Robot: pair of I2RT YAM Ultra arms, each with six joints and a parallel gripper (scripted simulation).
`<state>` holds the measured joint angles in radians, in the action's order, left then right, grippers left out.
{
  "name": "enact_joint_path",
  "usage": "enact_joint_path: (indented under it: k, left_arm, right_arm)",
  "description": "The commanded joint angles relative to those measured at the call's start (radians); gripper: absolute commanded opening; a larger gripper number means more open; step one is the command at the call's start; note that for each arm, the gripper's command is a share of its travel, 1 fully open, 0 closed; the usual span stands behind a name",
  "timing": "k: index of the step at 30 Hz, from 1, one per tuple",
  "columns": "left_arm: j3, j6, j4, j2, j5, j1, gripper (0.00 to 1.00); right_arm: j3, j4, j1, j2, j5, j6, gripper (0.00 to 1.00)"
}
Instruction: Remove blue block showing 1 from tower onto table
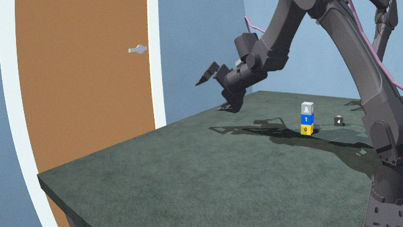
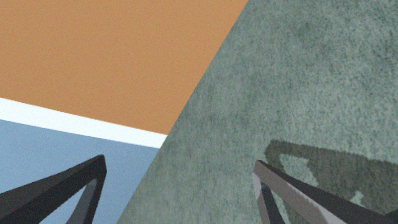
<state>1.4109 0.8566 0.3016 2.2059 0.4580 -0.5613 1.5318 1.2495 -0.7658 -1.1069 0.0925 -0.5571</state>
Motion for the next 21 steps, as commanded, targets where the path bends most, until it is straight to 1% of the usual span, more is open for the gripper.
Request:
enact_joint_path:
  k: [1, 3, 5, 8, 13, 20, 21]
  left_arm:
    - [-0.035, 0.173, -0.09, -0.096, 0.082, -0.059, 1.0]
    - [-0.057, 0.235, -0.126, -0.125, 0.11, -0.094, 1.0]
    - [-0.057, 0.235, -0.126, -0.125, 0.11, -0.094, 1.0]
    - [-0.093, 0.362, -0.202, -0.176, 0.166, -0.157, 1.0]
    - [-0.147, 0.509, -0.282, -0.243, 0.232, -0.242, 1.0]
    - [-0.218, 0.718, -0.407, -0.337, 0.328, -0.358, 1.0]
    - [-0.218, 0.718, -0.407, -0.337, 0.328, -0.358, 1.0]
  right_arm:
    - [-0.049, 0.021, -0.045, 0.09, -0.061, 0.148, 1.0]
    - [-0.073, 0.026, -0.07, 0.136, -0.082, 0.192, 1.0]
    - [-0.073, 0.026, -0.07, 0.136, -0.082, 0.192, 1.0]
    - [-0.113, 0.034, -0.112, 0.213, -0.12, 0.274, 1.0]
    - [-0.166, 0.039, -0.164, 0.305, -0.155, 0.353, 1.0]
    - [-0.22, 0.049, -0.225, 0.407, -0.194, 0.445, 1.0]
    - [-0.22, 0.049, -0.225, 0.407, -0.194, 0.445, 1.0]
